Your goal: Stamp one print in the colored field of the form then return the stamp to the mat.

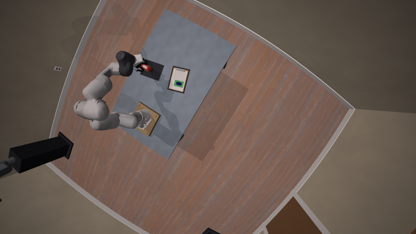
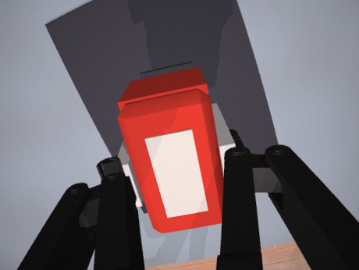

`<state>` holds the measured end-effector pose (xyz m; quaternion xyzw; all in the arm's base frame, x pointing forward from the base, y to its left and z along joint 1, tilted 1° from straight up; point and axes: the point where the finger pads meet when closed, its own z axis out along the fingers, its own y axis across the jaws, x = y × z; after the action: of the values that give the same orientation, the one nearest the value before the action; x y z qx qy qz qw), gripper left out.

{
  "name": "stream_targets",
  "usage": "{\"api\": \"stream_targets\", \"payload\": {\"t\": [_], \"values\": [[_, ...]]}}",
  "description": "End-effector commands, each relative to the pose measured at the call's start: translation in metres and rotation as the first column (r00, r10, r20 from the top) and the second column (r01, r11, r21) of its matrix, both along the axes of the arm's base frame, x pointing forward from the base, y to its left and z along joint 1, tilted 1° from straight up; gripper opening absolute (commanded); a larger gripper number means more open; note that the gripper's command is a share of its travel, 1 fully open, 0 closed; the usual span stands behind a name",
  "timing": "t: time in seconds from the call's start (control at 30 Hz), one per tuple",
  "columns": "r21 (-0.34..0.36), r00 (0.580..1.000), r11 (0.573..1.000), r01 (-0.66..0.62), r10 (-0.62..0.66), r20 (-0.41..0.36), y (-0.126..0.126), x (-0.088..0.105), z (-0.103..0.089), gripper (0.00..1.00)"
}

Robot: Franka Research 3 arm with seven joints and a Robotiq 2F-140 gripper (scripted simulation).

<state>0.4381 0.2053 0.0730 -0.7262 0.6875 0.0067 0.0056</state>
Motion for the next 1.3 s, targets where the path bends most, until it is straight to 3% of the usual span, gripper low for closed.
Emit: {"api": "stream_targets", "payload": {"t": [0.0, 0.4, 0.83, 1.27], "values": [[0.0, 1.0, 1.0, 0.007, -0.007, 0.004, 0.0, 0.002, 0.002, 0.18], [0.0, 1.0, 1.0, 0.007, -0.007, 0.004, 0.0, 0.002, -0.008, 0.18], [0.0, 1.0, 1.0, 0.007, -0.007, 0.004, 0.001, 0.003, -0.034, 0.18], [0.0, 1.0, 1.0, 0.007, -0.007, 0.004, 0.001, 0.003, -0.036, 0.18]]}}
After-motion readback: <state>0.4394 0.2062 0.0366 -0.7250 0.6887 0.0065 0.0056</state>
